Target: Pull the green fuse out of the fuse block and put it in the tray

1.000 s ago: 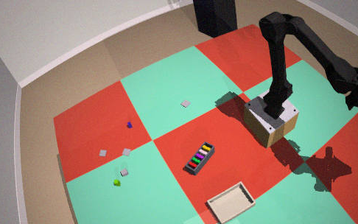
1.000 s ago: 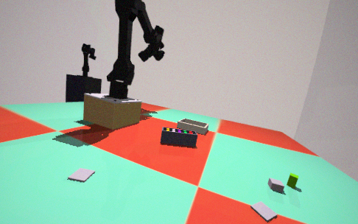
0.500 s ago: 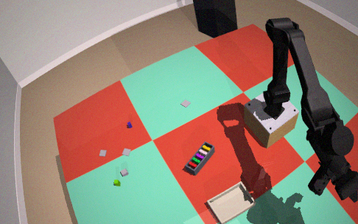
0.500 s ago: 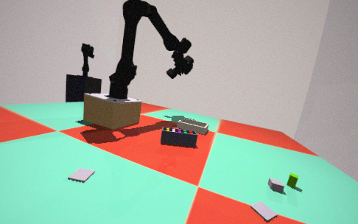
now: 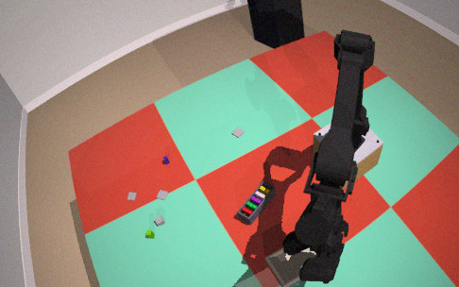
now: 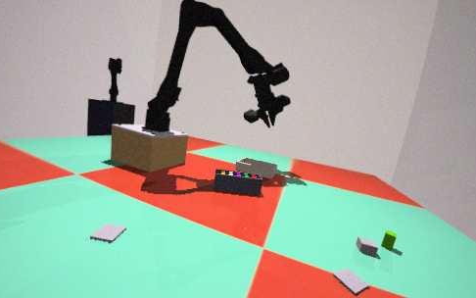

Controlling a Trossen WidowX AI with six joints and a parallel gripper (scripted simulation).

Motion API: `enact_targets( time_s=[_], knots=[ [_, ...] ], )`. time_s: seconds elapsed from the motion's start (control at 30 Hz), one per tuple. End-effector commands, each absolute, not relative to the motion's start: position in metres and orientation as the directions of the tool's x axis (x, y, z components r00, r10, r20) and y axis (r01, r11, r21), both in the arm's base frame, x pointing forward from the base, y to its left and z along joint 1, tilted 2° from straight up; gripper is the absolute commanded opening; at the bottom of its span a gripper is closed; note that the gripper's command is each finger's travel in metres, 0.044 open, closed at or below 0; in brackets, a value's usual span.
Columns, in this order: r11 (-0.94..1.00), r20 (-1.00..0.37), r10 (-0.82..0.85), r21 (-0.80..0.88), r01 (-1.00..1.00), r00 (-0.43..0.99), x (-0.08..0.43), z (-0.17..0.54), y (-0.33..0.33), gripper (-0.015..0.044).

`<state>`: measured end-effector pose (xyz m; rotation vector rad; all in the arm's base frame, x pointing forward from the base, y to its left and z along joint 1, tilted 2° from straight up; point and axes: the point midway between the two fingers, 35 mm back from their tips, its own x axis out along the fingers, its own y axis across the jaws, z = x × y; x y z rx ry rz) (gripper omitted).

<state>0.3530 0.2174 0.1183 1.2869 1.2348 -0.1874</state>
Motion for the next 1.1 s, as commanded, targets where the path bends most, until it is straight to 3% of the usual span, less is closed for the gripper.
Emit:
enact_targets(
  time_s=[0.0, 0.3, 0.63, 1.07],
  knots=[
    [0.375, -0.792, 0.446, 0.588, 0.717, 0.416, 0.365, 0.110, 0.188, 0.0074],
    [0.347, -0.912, 0.204, 0.407, 0.845, 0.355, 0.378, 0.070, 0.065, 0.0074],
    [0.224, -0.996, -0.004, 0.088, 0.971, 0.091, 0.323, 0.030, -0.082, 0.0074],
    [0.215, -0.998, -0.010, 0.066, 0.974, 0.070, 0.318, 0.021, -0.091, 0.0074]
  ],
)
